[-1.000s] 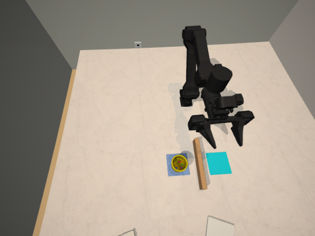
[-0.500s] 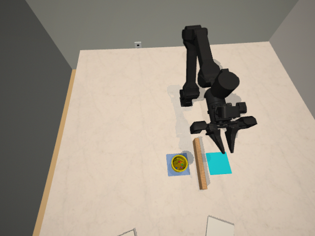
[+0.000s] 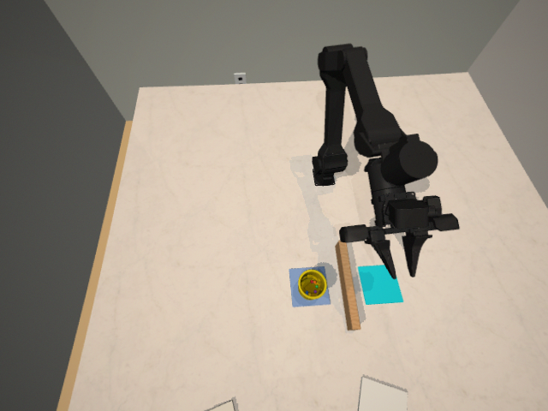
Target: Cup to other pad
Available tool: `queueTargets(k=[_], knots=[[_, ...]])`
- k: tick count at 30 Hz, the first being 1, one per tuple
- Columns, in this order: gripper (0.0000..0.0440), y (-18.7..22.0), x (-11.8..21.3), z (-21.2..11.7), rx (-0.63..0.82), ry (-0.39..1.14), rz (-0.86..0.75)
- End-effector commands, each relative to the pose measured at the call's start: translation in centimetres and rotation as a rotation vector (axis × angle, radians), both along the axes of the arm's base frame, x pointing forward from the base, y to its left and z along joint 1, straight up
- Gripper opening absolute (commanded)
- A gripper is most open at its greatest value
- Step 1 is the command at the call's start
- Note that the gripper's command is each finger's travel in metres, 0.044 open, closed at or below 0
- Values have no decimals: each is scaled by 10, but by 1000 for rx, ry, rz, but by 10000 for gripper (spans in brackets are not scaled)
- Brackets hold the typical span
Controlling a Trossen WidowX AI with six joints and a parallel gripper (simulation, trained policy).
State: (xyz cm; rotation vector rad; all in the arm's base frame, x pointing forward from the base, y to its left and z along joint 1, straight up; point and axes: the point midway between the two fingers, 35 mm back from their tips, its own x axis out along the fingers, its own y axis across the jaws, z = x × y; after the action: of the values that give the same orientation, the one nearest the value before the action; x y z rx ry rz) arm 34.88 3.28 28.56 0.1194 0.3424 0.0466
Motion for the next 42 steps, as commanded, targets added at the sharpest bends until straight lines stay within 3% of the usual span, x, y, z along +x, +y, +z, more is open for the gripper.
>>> queueTargets(k=[1, 23, 42], knots=[[135, 2, 3, -3, 15, 41, -7], [109, 15, 15, -34, 65, 386, -47], [140, 7, 15, -63, 5, 678, -83]])
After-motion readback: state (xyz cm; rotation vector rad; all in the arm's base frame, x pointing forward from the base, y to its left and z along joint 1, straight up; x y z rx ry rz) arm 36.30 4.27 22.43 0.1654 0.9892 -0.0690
